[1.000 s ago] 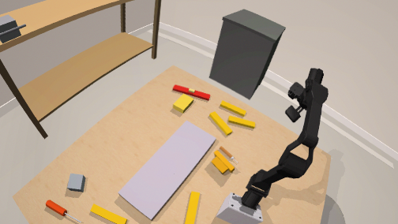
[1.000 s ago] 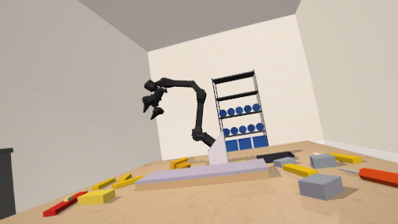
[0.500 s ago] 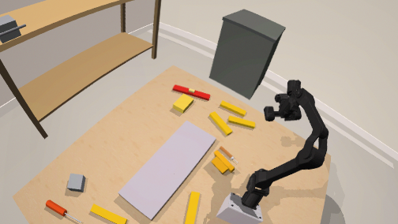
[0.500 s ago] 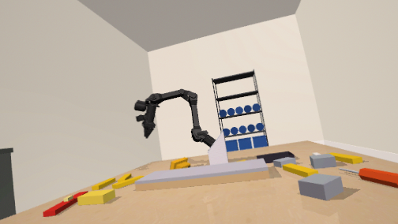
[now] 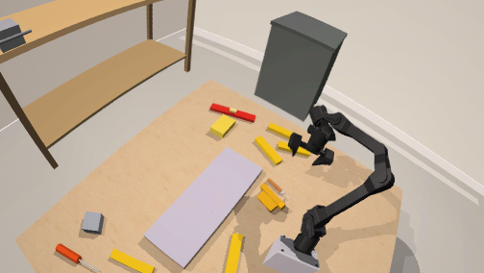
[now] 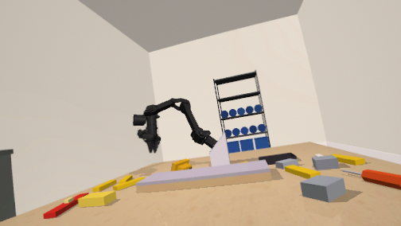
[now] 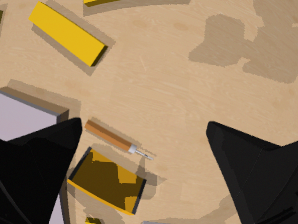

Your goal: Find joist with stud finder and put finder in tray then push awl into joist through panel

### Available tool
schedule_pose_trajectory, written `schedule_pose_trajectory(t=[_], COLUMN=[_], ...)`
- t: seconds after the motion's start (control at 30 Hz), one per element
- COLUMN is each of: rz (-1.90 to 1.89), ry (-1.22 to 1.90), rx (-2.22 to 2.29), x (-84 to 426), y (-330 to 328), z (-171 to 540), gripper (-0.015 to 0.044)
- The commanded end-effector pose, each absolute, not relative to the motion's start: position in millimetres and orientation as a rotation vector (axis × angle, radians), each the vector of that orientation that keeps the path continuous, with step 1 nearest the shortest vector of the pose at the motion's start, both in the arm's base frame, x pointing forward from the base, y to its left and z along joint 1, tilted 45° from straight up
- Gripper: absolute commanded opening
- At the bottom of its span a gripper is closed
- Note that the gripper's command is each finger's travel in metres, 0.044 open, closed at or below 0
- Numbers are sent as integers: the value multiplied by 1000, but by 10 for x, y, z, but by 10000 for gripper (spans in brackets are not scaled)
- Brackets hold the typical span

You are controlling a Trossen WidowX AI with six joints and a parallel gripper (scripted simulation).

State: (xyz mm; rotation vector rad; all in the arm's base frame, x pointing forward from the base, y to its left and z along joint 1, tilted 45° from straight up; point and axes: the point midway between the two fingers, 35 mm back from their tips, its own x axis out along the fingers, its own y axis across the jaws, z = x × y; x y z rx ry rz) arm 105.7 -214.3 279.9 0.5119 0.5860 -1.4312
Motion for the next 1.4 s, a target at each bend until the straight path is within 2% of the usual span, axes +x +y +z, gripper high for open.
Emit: schedule_pose_trajectory(t=[0.0,0.6,1.37], rz=[-1517,-1743,-1744], ry=[552,213,202], rx=[704,865,866], x=[1440,1820,1759], y=[-2014,-1329,-1273], z=[2211,1089,1020], gripper=[440,440,440])
